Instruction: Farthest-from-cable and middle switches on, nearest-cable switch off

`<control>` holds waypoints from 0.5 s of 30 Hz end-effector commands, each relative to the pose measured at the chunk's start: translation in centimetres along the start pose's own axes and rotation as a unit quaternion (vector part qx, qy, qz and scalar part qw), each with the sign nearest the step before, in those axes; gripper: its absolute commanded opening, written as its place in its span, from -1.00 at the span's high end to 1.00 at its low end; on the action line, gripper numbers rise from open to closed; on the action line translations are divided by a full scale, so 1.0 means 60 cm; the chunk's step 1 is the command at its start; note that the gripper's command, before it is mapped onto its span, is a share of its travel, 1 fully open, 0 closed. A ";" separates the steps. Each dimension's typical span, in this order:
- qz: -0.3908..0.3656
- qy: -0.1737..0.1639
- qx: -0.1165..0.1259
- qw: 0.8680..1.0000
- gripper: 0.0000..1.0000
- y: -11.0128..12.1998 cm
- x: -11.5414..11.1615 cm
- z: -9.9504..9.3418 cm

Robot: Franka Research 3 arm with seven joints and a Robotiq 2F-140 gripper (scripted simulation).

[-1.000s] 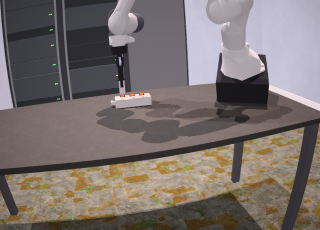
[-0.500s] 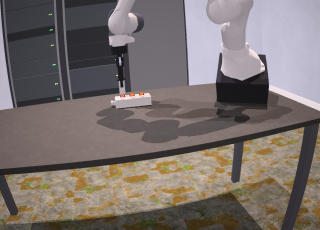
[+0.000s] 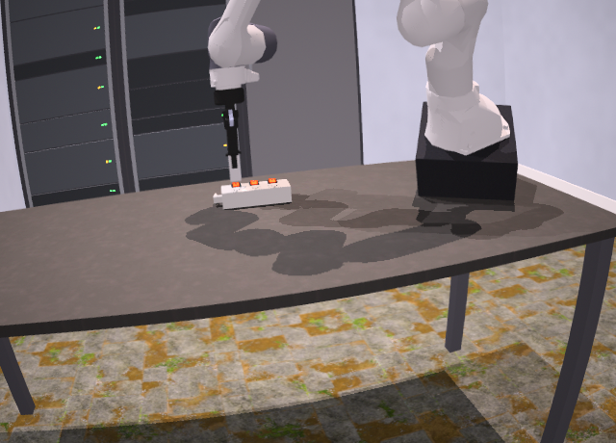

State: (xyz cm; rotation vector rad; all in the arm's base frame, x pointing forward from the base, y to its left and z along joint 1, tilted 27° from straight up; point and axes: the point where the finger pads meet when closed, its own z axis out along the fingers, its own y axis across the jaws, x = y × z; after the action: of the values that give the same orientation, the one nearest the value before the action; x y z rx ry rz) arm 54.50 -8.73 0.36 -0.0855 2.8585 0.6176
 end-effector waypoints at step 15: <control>0.003 -0.001 0.001 1.000 1.00 0.000 -0.001 0.010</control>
State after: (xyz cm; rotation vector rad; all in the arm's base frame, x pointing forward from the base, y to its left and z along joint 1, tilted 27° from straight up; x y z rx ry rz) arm 54.52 -8.36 -0.07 -0.0868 2.8586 0.6220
